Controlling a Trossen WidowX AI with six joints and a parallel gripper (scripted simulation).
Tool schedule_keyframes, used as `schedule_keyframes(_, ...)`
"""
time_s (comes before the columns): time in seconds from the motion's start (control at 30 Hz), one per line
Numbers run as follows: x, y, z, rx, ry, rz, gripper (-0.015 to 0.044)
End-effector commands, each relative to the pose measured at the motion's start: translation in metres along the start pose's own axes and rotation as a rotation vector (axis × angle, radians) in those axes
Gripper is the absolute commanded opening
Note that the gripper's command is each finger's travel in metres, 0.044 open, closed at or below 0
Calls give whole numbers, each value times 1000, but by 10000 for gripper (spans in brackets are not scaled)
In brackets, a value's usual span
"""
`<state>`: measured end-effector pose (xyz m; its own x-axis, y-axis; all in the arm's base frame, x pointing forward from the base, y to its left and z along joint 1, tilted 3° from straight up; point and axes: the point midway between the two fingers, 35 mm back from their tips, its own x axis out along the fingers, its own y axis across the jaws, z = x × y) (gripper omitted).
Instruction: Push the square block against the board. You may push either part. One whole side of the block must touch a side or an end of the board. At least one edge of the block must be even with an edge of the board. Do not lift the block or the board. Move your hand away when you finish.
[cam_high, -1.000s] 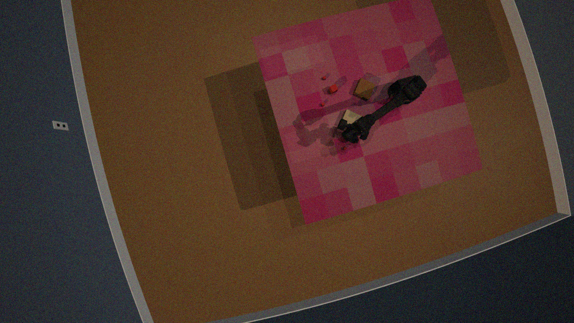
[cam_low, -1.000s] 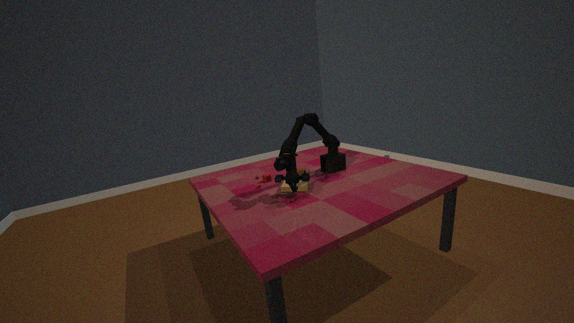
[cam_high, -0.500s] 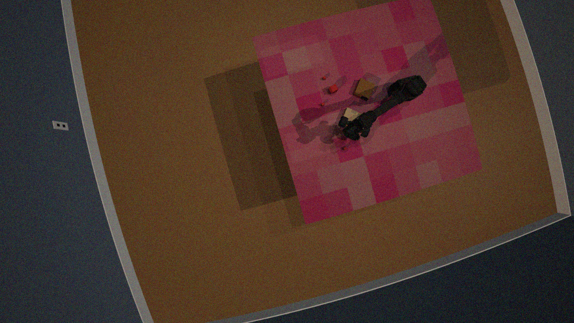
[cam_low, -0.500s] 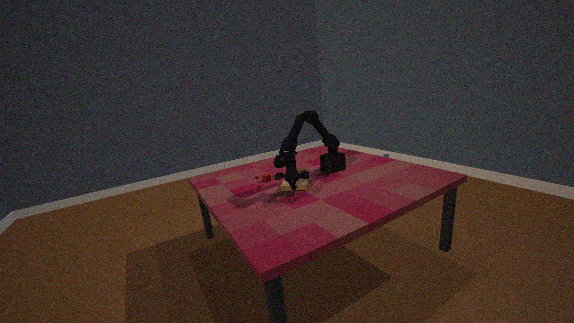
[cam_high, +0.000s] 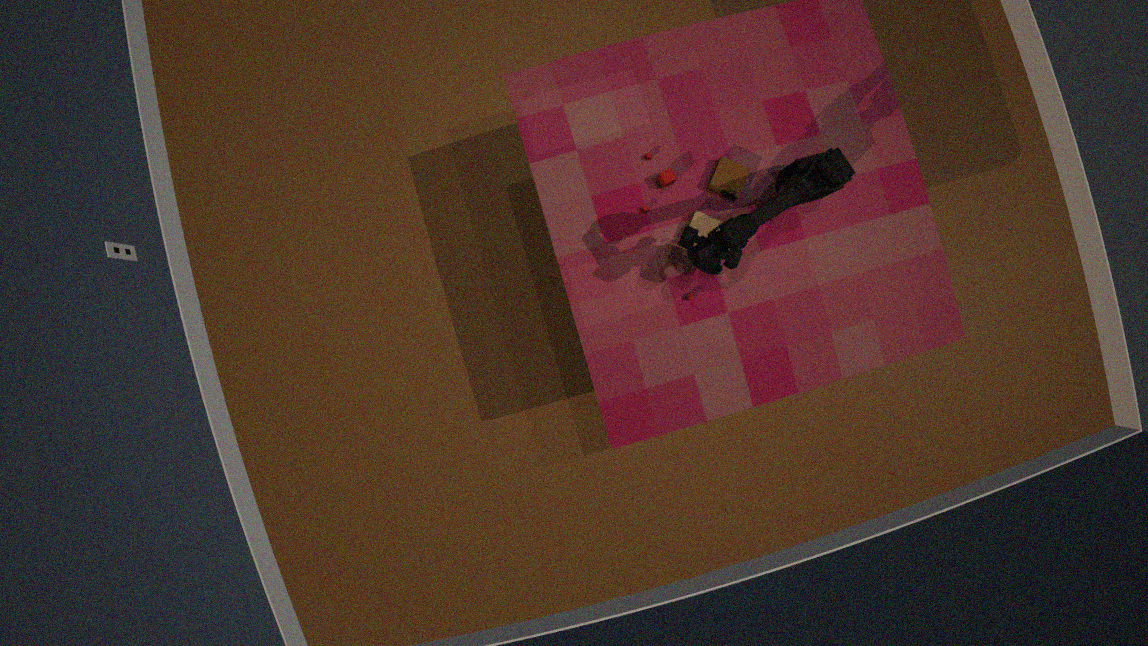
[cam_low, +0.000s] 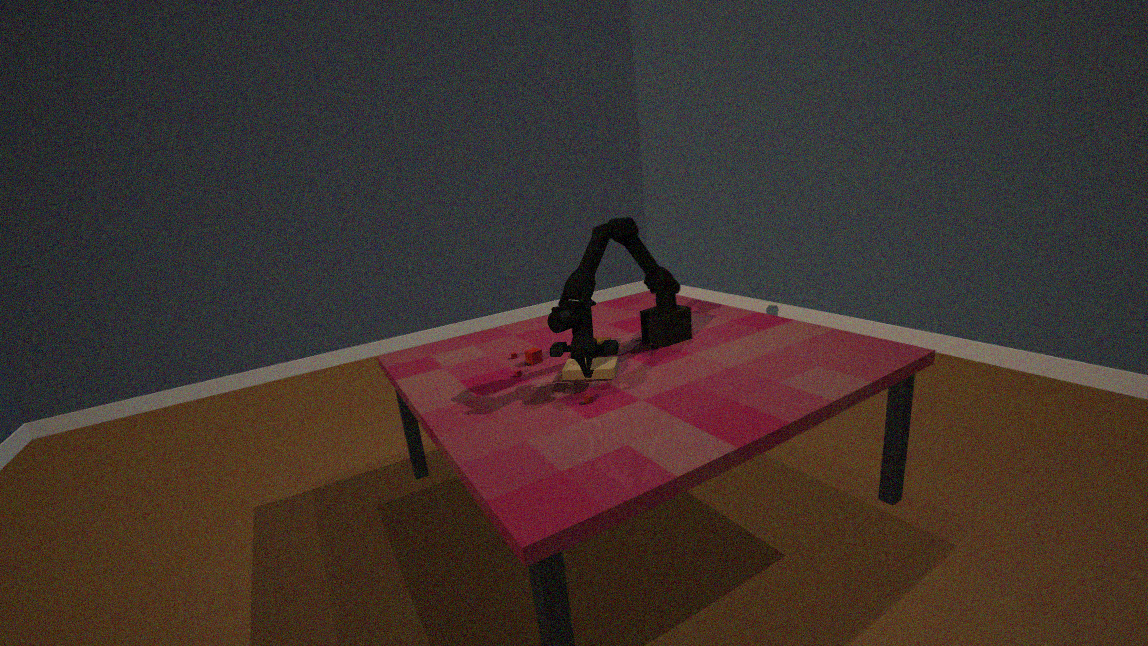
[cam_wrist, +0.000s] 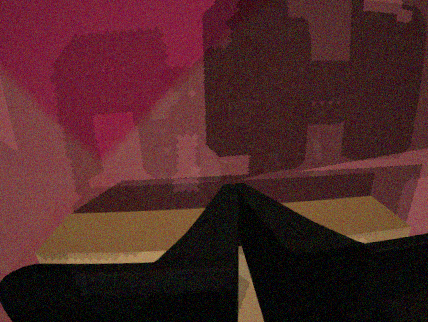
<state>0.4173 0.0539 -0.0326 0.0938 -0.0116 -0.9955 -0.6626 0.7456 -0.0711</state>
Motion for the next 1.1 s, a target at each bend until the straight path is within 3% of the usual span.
schedule_keyframes(0.0,3,0,-13,2,22,3,0)
schedule_keyframes(1.07,3,4,-58,2,26,4,0)
